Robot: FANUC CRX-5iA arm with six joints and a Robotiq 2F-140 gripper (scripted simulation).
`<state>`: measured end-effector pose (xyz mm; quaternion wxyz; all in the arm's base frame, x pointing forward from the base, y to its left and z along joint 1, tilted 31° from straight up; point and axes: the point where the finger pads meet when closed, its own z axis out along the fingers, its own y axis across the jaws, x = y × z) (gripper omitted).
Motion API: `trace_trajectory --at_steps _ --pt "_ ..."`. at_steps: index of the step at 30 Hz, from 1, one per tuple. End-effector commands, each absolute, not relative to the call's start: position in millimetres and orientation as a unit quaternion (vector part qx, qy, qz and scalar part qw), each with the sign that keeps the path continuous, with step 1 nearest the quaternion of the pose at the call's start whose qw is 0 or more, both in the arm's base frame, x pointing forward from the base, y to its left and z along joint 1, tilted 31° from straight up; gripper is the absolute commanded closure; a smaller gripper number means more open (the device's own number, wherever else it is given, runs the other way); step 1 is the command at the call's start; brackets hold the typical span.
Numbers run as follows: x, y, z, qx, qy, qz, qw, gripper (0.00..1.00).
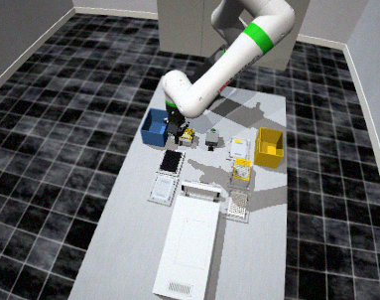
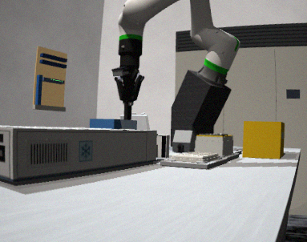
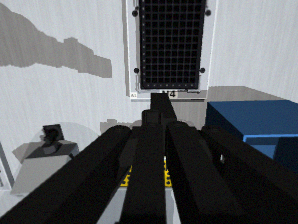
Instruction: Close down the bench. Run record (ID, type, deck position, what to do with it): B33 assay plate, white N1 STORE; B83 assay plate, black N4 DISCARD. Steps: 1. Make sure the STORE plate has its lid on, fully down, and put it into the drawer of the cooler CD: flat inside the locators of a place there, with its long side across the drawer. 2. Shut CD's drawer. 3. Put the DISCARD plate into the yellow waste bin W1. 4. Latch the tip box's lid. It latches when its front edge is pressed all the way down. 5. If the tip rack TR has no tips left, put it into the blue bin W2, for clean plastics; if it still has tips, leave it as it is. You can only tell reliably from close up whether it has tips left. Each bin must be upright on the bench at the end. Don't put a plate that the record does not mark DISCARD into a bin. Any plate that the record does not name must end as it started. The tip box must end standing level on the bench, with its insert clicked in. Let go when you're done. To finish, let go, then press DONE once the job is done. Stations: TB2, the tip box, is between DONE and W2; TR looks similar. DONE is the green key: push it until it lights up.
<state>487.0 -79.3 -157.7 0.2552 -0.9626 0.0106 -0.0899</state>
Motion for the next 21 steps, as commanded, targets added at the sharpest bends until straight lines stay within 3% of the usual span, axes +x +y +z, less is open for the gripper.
trace_trajectory --at_steps 1,21 --pt "484.0 -80.3 -157.4 -0.963 0.011 -0.09 0.255 0.9" --pt "462.7 -80.3 -158.5 -0.963 0.011 -0.09 0.255 0.9"
